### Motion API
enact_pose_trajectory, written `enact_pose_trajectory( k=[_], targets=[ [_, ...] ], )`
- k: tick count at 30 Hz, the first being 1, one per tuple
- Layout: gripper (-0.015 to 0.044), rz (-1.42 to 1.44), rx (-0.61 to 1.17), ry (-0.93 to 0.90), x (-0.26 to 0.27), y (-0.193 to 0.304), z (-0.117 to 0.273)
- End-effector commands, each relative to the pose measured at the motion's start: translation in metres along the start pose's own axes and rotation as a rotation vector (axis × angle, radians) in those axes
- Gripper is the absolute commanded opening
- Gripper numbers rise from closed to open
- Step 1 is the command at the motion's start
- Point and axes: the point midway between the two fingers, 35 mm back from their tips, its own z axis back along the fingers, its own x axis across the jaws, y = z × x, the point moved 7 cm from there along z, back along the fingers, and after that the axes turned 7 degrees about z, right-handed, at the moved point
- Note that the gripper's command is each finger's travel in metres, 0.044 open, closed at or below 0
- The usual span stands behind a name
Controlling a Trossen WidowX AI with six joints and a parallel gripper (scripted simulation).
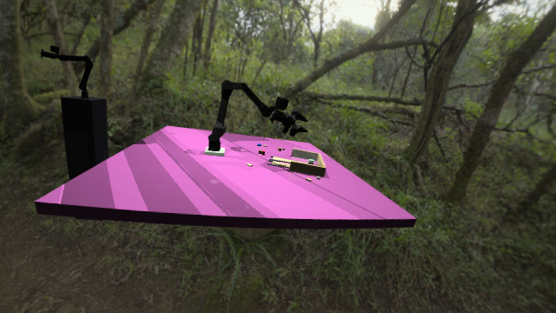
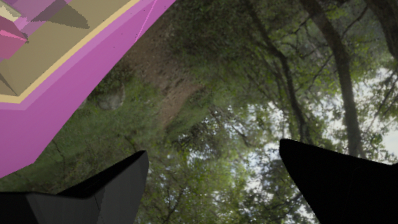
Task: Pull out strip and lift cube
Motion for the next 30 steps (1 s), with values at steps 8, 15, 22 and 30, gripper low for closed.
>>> enact_pose_trajectory(
  k=[8, 15, 22, 30],
  targets=[
    [0.04, -0.629, -0.073, -0.086, -0.01, -0.003, 0.034],
    [0.04, -1.302, -0.084, -0.23, -0.015, -0.011, 0.075],
    [0.04, -1.878, -0.021, -0.4, -0.017, -0.023, 0.116],
    [0.04, -2.3, 0.092, -0.532, -0.016, -0.033, 0.145]
  ],
)
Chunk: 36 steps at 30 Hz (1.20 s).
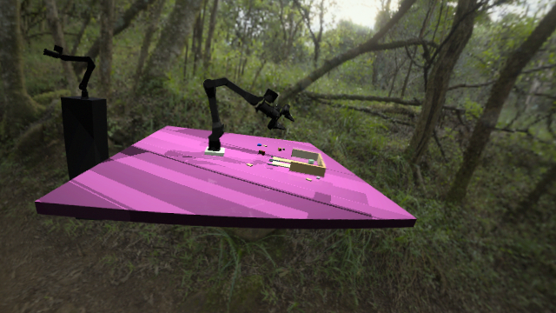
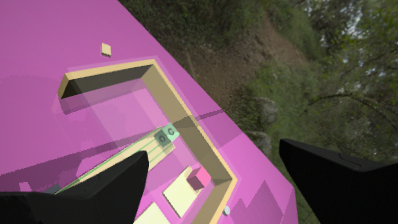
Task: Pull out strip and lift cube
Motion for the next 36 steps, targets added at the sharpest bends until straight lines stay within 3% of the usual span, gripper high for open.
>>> enact_pose_trajectory(
  k=[1, 33, 36],
  targets=[
    [0.04, -0.83, 0.148, -0.073, 0.0327, 0.0104, 0.0512],
    [0.04, -0.926, 0.163, -0.072, 0.0354, 0.0114, 0.0551],
    [0.0321, -0.942, 0.223, -0.112, 0.0329, 0.0092, 0.0452]
  ],
)
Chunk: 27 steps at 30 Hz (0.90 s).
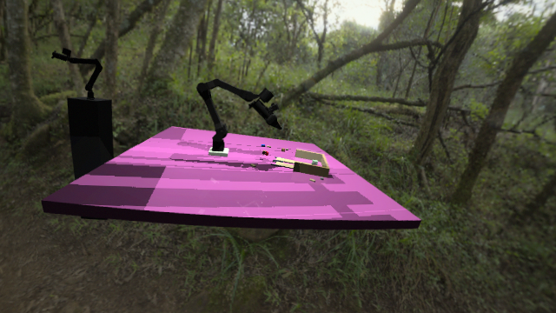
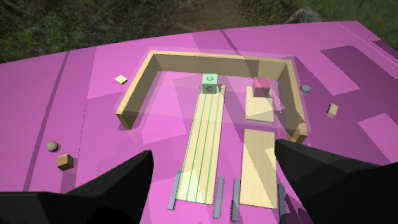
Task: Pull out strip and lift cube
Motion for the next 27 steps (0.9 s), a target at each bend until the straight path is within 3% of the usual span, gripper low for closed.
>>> enact_pose_trajectory(
  k=[1, 12, 19, 27],
  targets=[
    [0.0295, -0.028, 0.097, -0.008, 0.0, -0.007, -0.014],
    [0.0006, -0.149, 0.617, -0.031, 0.007, -0.021, -0.094],
    [0.0, -0.206, 0.907, -0.007, 0.015, -0.014, -0.143],
    [0.0, -0.209, 0.924, -0.005, 0.016, -0.012, -0.149]
  ],
)
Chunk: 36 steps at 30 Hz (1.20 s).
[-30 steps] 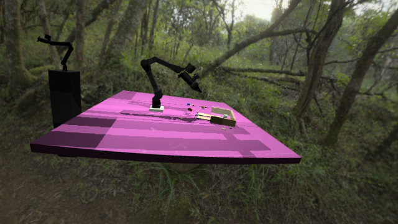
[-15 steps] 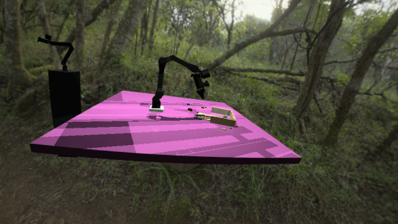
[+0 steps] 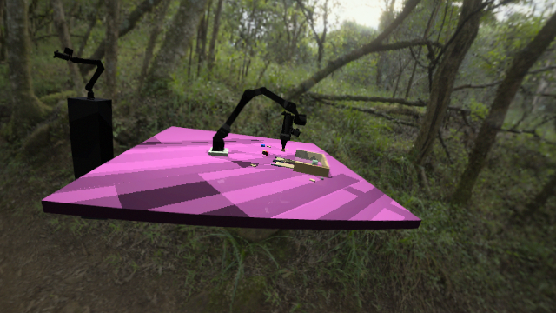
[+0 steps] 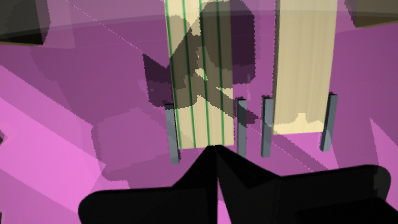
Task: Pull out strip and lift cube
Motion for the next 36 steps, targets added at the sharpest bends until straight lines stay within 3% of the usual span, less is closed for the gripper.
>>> enact_pose_trajectory(
  k=[1, 36],
  targets=[
    [0.0, -0.006, 0.008, 0.0, 0.001, -0.002, -0.003],
    [0.0, -0.006, 0.008, 0.0, 0.002, 0.001, -0.061]
  ],
)
